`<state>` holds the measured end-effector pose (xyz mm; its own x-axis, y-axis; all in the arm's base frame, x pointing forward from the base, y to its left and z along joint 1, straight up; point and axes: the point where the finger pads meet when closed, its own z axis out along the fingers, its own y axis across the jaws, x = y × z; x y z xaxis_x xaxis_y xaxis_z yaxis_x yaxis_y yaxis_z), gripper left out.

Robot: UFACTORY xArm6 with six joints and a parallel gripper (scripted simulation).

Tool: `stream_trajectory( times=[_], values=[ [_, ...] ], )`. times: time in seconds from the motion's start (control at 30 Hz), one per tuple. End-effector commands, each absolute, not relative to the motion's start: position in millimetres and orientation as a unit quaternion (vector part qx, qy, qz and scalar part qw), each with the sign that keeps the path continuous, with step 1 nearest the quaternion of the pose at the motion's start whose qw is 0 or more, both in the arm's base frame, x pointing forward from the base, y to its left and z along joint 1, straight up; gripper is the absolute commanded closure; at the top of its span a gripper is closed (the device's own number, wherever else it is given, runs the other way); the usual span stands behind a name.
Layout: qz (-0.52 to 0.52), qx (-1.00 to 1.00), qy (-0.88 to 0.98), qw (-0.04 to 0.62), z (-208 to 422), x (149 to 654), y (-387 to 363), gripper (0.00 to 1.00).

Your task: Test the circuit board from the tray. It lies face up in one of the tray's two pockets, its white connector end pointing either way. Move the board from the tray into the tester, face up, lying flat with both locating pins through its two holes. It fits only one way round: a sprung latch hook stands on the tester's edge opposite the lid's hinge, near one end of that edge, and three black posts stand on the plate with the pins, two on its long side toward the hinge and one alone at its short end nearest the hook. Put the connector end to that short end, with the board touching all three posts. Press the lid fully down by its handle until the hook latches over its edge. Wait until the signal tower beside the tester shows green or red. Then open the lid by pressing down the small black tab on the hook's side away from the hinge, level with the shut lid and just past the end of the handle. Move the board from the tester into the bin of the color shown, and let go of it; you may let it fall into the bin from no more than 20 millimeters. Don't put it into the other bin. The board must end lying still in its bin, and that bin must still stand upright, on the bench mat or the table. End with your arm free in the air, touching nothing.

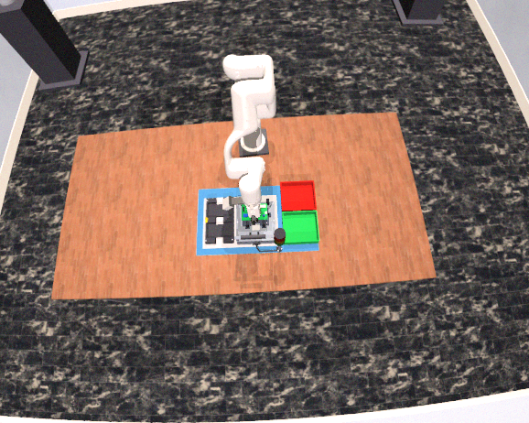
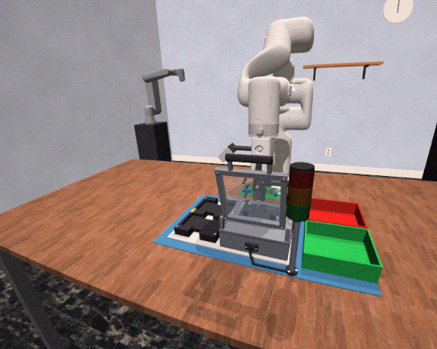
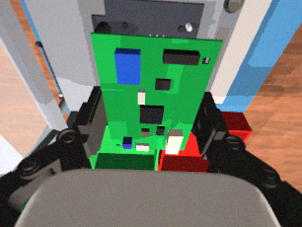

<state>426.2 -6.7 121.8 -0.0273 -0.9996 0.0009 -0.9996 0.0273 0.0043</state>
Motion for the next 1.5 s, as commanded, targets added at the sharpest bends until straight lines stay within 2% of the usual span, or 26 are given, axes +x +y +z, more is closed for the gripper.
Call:
stream_trajectory(
  times=[0.0,1.47],
  values=[
    [0.0,0.697,-0.717,0.0,123,428,-7,0.21],
    [0.0,0.698,-0.717,0.0,81,428,-6,0.21]
  ],
)
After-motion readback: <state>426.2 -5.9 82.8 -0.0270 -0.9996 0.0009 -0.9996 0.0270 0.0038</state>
